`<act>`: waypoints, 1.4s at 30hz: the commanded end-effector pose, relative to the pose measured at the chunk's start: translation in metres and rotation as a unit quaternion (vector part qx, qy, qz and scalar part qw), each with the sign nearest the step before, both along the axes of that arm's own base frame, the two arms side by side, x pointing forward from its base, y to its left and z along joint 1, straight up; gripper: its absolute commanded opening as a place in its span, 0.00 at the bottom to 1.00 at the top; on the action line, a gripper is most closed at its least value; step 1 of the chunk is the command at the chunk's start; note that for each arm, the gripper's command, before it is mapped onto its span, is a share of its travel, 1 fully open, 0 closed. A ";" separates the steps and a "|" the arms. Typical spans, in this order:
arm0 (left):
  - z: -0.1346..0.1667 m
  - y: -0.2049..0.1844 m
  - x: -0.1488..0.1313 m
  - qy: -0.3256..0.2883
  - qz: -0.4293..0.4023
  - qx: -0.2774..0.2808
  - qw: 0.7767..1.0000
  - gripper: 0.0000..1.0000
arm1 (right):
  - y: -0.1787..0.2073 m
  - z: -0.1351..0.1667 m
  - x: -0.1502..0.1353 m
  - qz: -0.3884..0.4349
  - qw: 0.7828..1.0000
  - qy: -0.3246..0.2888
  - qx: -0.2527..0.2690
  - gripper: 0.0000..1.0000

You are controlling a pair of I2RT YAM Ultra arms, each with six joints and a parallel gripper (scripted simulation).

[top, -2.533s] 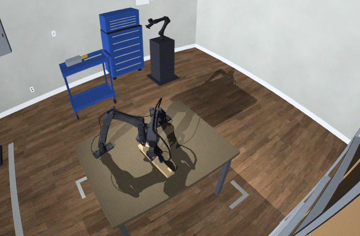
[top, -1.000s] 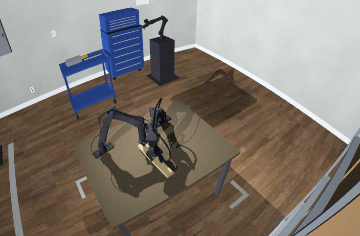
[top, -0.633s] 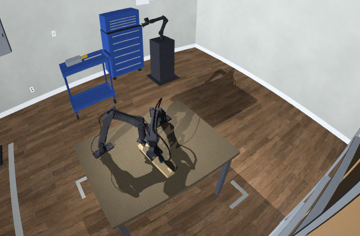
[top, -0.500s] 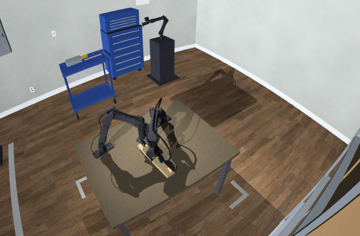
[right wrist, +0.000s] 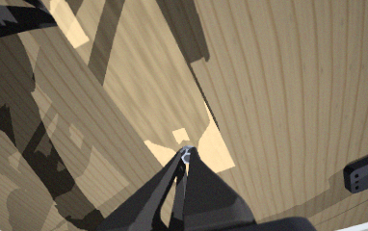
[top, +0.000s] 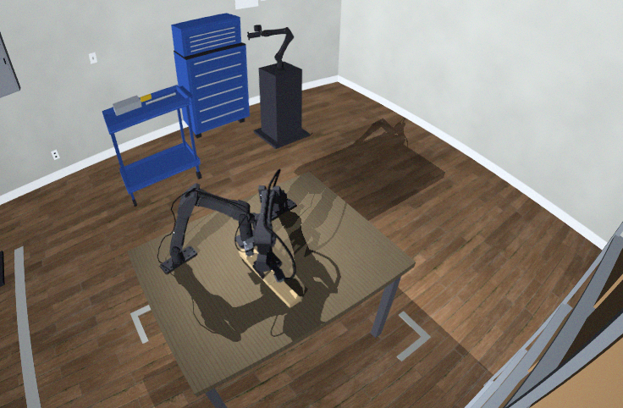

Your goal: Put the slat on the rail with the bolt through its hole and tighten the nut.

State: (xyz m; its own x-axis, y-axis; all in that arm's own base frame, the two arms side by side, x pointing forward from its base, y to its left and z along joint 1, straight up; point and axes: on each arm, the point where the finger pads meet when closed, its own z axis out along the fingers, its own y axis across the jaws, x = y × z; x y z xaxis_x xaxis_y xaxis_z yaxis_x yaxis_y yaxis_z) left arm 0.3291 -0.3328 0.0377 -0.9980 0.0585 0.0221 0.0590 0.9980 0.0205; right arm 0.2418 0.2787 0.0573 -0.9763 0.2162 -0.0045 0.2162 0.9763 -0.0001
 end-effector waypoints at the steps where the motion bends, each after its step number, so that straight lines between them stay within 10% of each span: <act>1: 0.006 -0.002 0.001 -0.005 0.000 -0.006 1.000 0.72 | 0.003 -0.007 0.003 -0.096 0.995 -0.002 0.006 0.12; 20: 0.006 -0.002 0.001 -0.005 0.000 -0.006 1.000 0.72 | 0.003 -0.007 0.003 -0.409 0.913 0.000 0.007 0.12; 42: 0.006 -0.002 0.001 -0.005 0.000 -0.006 1.000 0.72 | 0.003 -0.007 0.003 -0.412 0.911 0.000 0.007 0.12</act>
